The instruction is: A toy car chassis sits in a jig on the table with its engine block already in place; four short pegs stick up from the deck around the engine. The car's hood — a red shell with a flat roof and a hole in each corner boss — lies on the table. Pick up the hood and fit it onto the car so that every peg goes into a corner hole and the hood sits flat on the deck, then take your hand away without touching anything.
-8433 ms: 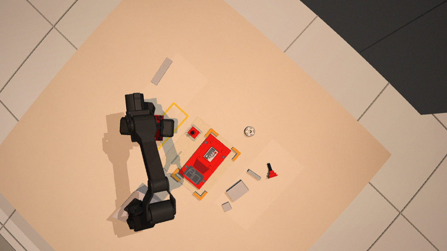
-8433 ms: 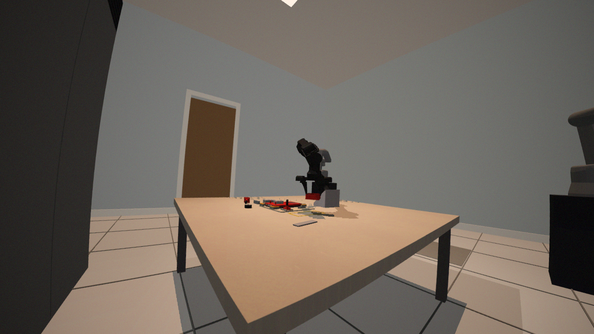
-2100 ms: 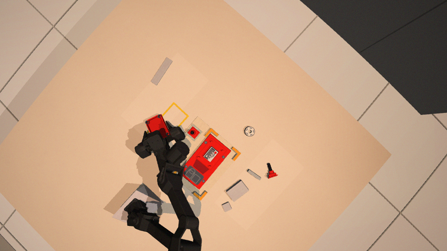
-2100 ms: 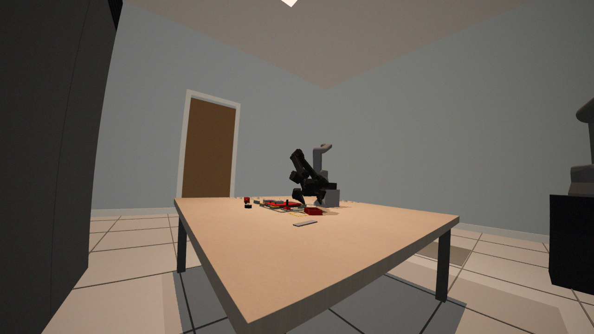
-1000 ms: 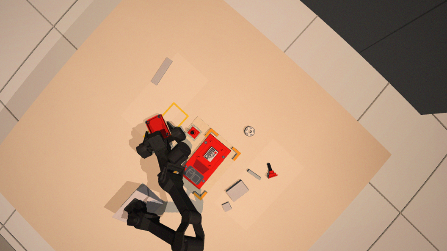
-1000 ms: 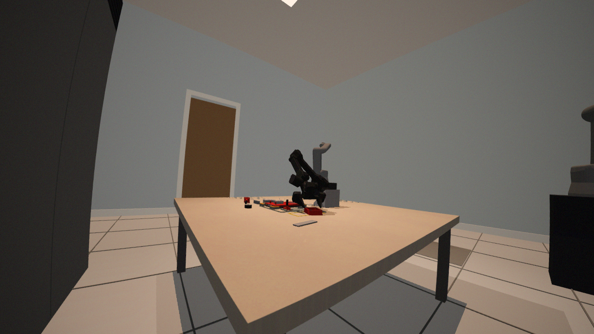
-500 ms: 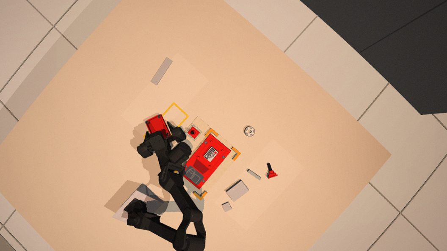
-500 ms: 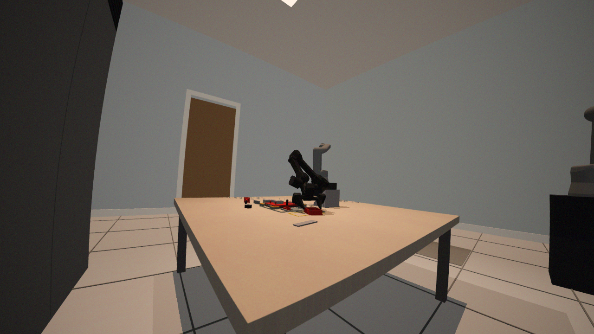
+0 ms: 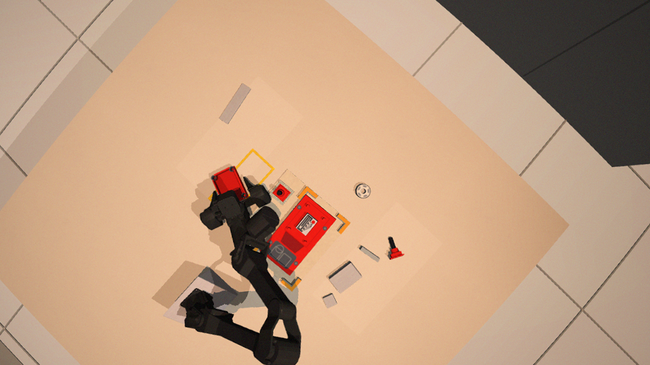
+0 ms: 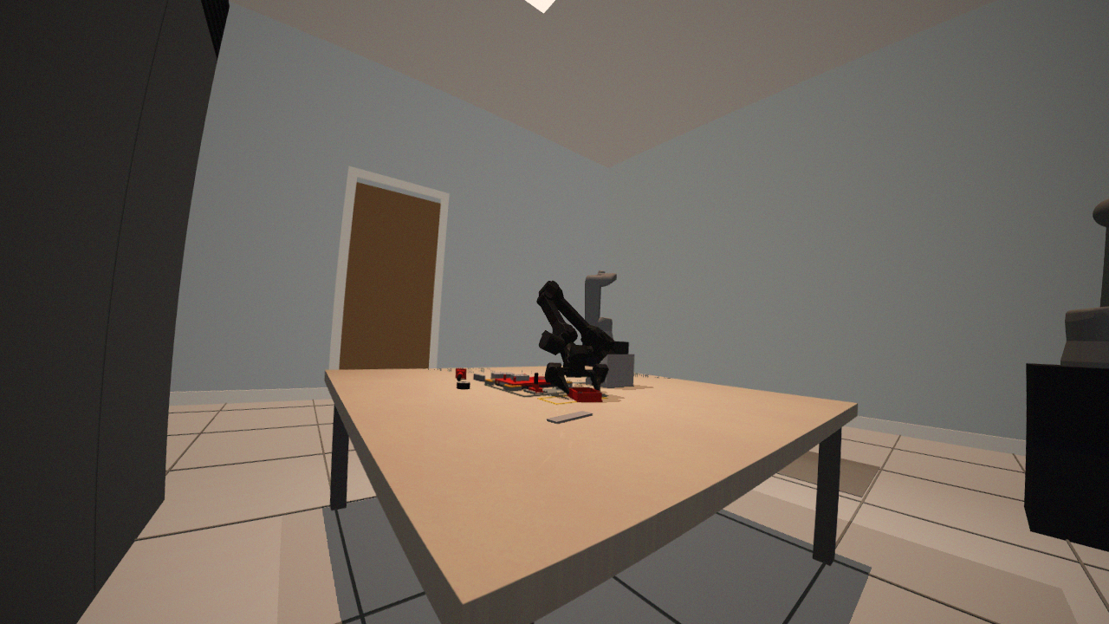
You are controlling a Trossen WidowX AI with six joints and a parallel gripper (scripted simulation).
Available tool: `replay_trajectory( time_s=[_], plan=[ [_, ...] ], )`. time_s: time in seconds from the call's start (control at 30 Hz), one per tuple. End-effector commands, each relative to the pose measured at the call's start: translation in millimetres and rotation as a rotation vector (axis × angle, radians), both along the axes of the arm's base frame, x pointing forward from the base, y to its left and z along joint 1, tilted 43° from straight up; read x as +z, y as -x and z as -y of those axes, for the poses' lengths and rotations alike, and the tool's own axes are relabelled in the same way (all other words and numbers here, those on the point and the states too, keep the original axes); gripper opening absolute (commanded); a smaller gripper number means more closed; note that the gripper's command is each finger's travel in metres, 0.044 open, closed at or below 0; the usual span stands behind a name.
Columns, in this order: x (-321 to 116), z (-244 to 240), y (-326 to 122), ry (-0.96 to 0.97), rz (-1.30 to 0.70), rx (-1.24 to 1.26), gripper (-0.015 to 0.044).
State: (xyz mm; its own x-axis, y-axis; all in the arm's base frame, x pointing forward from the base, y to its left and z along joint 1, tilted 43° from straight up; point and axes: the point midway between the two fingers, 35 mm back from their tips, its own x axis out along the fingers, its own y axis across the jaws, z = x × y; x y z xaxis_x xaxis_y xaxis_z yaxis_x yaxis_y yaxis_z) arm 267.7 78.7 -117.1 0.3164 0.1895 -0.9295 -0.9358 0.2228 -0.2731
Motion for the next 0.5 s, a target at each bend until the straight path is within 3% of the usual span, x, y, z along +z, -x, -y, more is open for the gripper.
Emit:
replay_trajectory(
  time_s=[0.0,0.07,0.47],
  plan=[
    [-3.1,1.3,2.2,0.0,-0.008,0.004,0.044],
    [-0.3,0.3,0.1,0.0,0.0,0.0,0.0387],
    [-0.3,0.3,0.1,0.0,0.0,0.0,0.0307]
  ],
)
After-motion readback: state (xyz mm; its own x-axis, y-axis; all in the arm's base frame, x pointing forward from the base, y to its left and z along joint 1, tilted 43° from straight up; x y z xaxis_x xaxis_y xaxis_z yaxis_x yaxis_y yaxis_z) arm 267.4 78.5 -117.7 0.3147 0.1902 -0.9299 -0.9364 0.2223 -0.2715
